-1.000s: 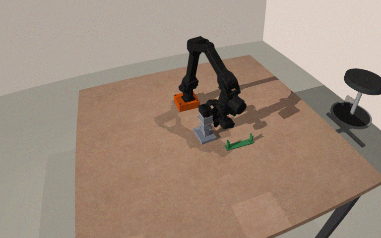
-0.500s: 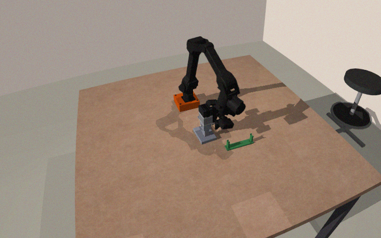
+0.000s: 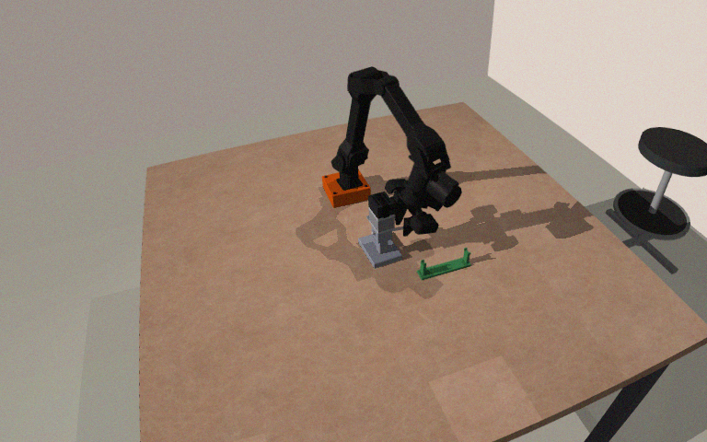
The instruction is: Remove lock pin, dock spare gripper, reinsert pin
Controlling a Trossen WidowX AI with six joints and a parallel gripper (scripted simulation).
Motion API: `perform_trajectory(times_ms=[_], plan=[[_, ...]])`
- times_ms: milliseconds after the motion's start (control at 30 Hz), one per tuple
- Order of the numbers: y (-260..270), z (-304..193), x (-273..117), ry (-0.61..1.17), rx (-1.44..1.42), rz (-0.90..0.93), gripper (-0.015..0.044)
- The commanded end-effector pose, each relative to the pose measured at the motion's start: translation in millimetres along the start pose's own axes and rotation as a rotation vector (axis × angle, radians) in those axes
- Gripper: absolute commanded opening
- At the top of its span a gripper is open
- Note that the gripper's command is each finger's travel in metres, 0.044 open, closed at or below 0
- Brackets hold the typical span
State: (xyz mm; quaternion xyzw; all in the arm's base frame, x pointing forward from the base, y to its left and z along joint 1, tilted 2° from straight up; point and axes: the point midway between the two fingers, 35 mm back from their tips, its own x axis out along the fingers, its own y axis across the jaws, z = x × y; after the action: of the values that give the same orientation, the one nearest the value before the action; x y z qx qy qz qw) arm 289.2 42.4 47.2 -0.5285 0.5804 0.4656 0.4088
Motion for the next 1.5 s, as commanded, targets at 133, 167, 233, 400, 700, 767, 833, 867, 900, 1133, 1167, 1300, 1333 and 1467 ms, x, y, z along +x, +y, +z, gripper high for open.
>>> perform_trajectory(times_ms=[133,167,233,400,700,767,833,867,900,1133,1167,1300,1333,1467], plan=[[2.1,8.3,-17.5,0.003,-0.005,0.003,0.0200],[2.4,9.3,-19.5,0.004,-0.006,0.004,0.0200],[3.1,11.3,-23.5,0.006,-0.009,0.006,0.0200],[4.8,16.2,-33.8,0.012,-0.017,0.010,0.0200],[7.7,24.8,-53.8,0.022,-0.030,0.012,0.0200],[8.3,26.7,-58.5,0.024,-0.033,0.012,0.0200],[8.8,28.6,-63.2,0.026,-0.035,0.012,0.0200],[9.1,29.5,-65.5,0.027,-0.037,0.012,0.0200],[9.4,30.5,-67.8,0.028,-0.038,0.012,0.0200],[10.1,30.8,-70.1,0.034,-0.046,0.011,0.0279],[10.1,30.8,-70.1,0.034,-0.046,0.011,0.0305],[10.1,30.8,-70.1,0.034,-0.046,0.011,0.0410],[10.1,30.8,-70.1,0.034,-0.046,0.011,0.0436],[10.1,30.8,-70.1,0.034,-0.046,0.011,0.0440]])
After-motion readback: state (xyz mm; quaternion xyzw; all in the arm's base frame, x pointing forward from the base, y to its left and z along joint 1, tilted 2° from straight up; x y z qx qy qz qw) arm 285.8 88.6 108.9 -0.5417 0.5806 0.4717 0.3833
